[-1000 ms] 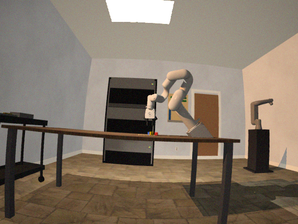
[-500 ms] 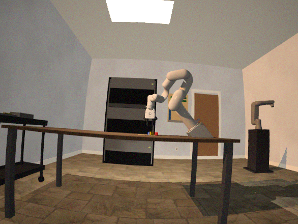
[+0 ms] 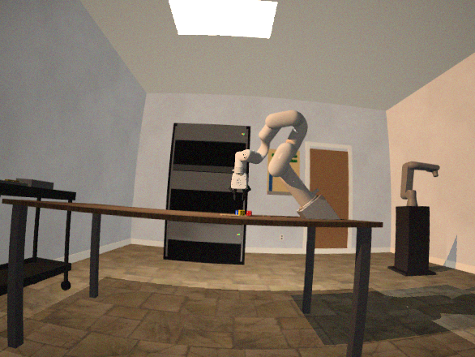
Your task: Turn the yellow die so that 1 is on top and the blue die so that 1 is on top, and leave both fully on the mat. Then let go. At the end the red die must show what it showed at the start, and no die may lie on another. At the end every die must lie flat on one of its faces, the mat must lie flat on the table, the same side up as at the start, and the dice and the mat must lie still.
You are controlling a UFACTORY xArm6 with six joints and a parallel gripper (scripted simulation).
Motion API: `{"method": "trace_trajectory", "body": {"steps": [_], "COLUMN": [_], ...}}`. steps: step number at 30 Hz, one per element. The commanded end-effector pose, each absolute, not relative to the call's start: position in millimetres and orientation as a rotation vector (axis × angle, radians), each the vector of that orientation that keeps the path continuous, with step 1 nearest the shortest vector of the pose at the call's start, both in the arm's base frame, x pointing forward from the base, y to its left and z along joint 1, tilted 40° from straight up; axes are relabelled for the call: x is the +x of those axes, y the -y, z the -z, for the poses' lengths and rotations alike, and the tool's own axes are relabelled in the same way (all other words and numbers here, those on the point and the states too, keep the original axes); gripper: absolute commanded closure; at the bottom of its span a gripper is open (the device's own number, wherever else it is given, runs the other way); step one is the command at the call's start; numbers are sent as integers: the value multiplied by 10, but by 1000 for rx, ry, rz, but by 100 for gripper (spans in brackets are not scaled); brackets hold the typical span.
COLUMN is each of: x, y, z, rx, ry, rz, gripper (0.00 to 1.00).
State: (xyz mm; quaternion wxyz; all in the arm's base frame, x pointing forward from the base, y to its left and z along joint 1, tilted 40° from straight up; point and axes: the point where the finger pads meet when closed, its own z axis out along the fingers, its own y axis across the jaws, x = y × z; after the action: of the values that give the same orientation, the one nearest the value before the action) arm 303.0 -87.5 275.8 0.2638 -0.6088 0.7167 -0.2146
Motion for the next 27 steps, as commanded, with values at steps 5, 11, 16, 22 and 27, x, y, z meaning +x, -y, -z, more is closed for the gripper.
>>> {"method": "trace_trajectory", "body": {"steps": [5,11,16,22,27], "x": [3045,3063,3097,3151,3182], "y": [877,877,877,878,878], "z": [-2758,-2737,-2696,-2631,-2595], "rx": [-1645,-1645,-1645,-1645,-1645], "ry": [-1936,-1936,-1936,-1936,-1936], "rz": [583,583,583,583,583], "gripper": [53,53,53,53,53]}}
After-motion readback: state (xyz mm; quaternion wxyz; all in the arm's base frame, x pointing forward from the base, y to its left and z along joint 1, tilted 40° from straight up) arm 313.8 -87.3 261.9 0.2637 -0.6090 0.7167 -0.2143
